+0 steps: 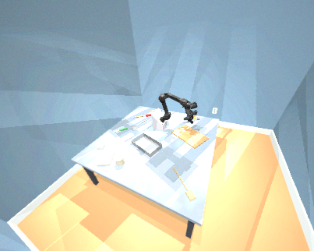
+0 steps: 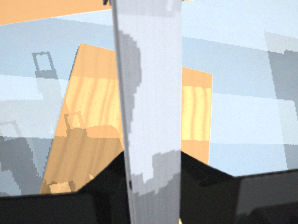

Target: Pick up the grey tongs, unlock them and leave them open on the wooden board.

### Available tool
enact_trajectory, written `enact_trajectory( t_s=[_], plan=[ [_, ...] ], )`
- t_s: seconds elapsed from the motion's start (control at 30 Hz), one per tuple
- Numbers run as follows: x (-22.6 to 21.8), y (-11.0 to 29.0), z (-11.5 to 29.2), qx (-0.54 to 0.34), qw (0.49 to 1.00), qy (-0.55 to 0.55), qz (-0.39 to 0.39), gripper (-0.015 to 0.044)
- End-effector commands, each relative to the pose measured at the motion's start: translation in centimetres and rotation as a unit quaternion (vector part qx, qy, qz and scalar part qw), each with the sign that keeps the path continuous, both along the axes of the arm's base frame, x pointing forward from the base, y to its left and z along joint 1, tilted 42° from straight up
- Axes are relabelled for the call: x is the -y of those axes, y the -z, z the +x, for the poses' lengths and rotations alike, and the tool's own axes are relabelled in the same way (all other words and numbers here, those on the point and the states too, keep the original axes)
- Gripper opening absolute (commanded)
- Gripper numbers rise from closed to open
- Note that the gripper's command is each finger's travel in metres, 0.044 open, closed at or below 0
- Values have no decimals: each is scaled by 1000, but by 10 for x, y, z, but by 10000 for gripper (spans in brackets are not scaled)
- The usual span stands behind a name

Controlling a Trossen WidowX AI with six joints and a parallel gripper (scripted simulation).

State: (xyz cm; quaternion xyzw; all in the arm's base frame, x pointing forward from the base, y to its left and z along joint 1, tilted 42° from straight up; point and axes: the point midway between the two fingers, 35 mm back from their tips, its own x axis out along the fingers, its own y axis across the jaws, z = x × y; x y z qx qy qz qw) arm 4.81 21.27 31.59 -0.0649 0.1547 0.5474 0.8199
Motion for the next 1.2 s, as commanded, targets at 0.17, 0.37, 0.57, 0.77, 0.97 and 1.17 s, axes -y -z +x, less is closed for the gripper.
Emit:
enact_trajectory(
  t_s=[0.17, 0.37, 0.57, 0.77, 0.97, 1.17],
  plan=[
    [-3, 1, 4, -36, 998, -10, -54, -150],
    [-4, 5, 7, -70, 993, -15, -93, -150],
    [-4, 9, 9, -112, 985, -18, -129, -150],
    [-3, 11, 12, -161, 974, -19, -159, -150],
    [-1, 11, 14, -214, 960, -19, -182, -150],
    [-1, 11, 14, -220, 958, -19, -184, -150]
  ],
)
